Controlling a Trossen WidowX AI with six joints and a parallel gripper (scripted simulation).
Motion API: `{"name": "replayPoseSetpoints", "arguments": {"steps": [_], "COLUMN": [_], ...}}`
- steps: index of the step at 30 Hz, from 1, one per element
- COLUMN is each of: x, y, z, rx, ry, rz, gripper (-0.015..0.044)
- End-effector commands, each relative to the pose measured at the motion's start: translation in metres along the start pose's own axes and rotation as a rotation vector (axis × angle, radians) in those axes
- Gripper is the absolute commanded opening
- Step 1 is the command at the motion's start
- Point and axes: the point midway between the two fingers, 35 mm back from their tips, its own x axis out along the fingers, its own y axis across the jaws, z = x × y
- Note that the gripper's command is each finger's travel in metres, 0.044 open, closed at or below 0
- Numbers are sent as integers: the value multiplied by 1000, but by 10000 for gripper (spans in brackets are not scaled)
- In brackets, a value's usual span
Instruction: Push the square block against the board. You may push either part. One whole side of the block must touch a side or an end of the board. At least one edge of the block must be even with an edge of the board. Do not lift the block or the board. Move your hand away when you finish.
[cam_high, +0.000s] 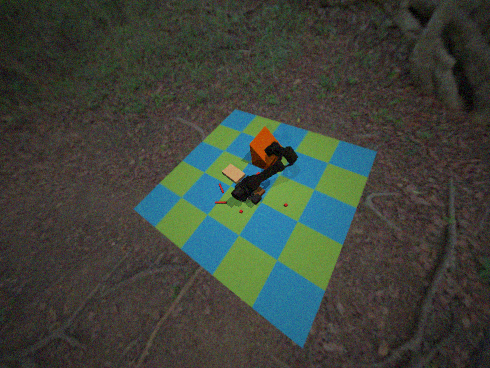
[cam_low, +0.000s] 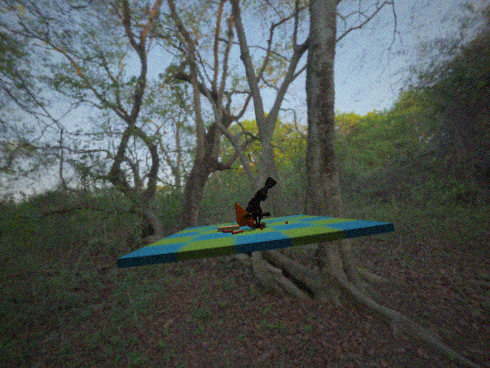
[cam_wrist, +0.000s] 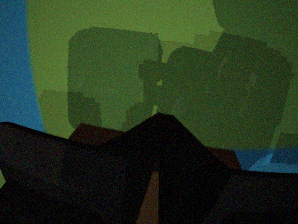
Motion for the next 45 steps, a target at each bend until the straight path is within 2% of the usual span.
{"name": "replayPoseSetpoints", "arguments": {"steps": [1,16,45], "x": [0,0,0], "y": [1,0,2], "z": [-8,-27,18], "rx": [4,5,3], "ry": [1,2,0], "rz": [4,4,4], "gripper": [0,0,0]}}
